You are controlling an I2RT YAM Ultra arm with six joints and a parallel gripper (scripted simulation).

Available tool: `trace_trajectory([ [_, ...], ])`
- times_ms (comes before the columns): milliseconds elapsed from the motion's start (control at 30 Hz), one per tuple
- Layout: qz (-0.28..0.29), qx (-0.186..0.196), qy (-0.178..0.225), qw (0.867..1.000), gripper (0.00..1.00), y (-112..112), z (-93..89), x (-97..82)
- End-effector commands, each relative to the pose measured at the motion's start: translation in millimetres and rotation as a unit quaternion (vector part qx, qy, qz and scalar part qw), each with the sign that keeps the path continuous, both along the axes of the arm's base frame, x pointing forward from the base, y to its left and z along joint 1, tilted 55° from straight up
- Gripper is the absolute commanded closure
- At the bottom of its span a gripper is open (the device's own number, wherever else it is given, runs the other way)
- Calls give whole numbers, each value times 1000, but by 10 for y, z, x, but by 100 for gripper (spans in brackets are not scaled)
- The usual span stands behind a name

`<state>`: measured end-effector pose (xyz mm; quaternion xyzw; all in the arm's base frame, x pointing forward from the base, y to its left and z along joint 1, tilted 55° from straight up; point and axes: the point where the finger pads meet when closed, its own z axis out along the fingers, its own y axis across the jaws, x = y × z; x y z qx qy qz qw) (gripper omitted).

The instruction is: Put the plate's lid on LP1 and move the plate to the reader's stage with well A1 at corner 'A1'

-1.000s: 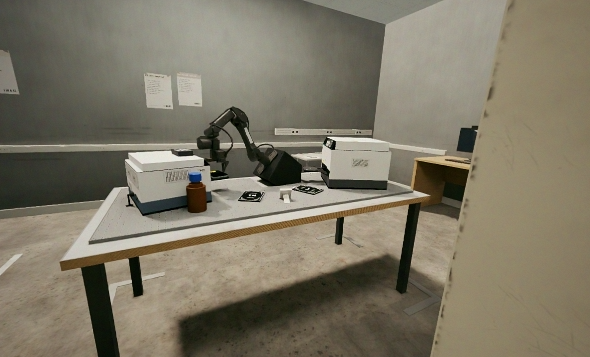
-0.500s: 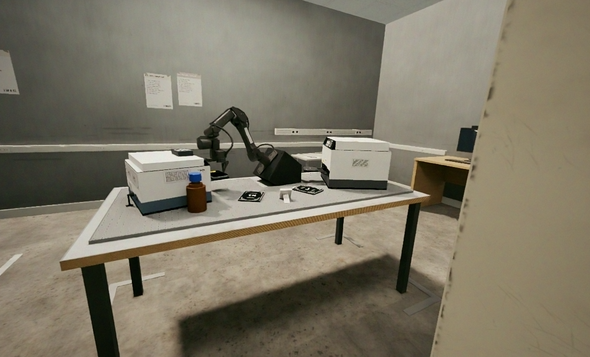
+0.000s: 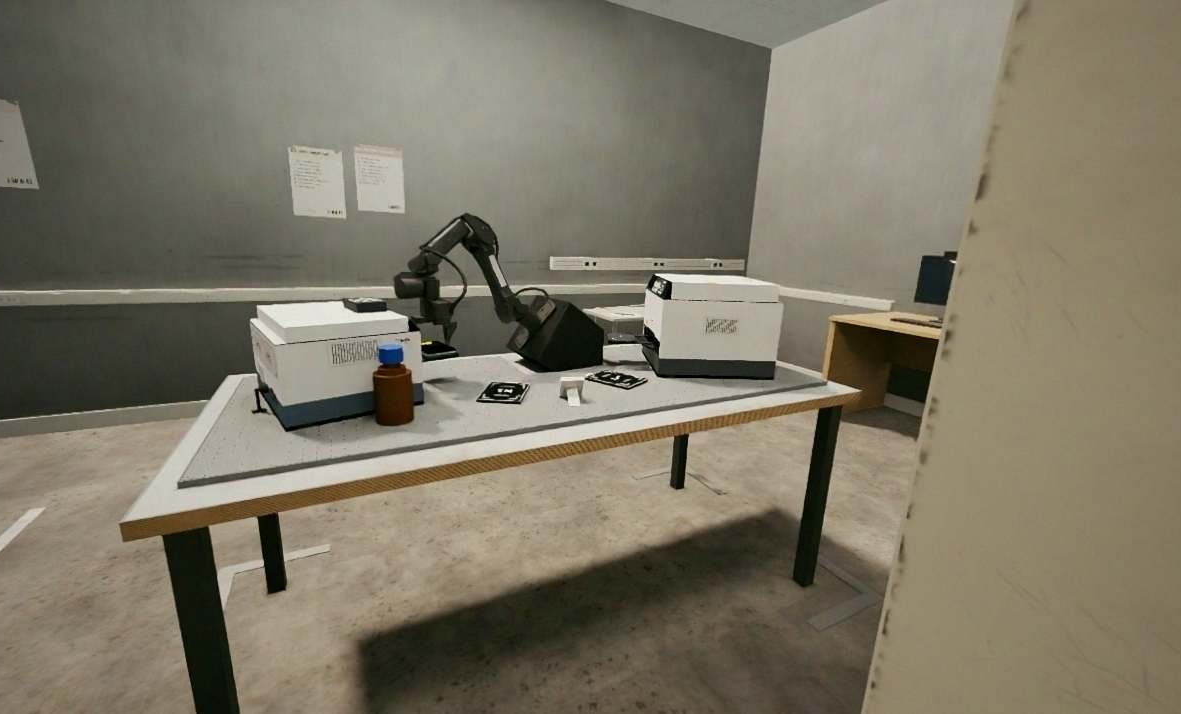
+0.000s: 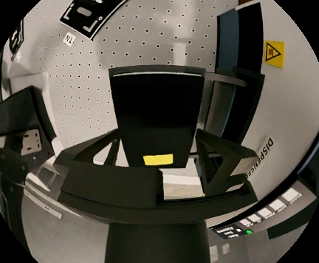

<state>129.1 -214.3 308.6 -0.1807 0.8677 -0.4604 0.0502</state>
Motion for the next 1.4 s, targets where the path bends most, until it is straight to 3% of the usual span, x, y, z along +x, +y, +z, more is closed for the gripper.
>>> trace_trajectory([
  [0, 4, -1, -4, 1000, 5, 10, 15, 10],
  [533, 4, -1, -4, 1000, 15, 10, 15, 10],
  [1367, 7, 7, 1, 1000, 15, 9, -34, 31],
])
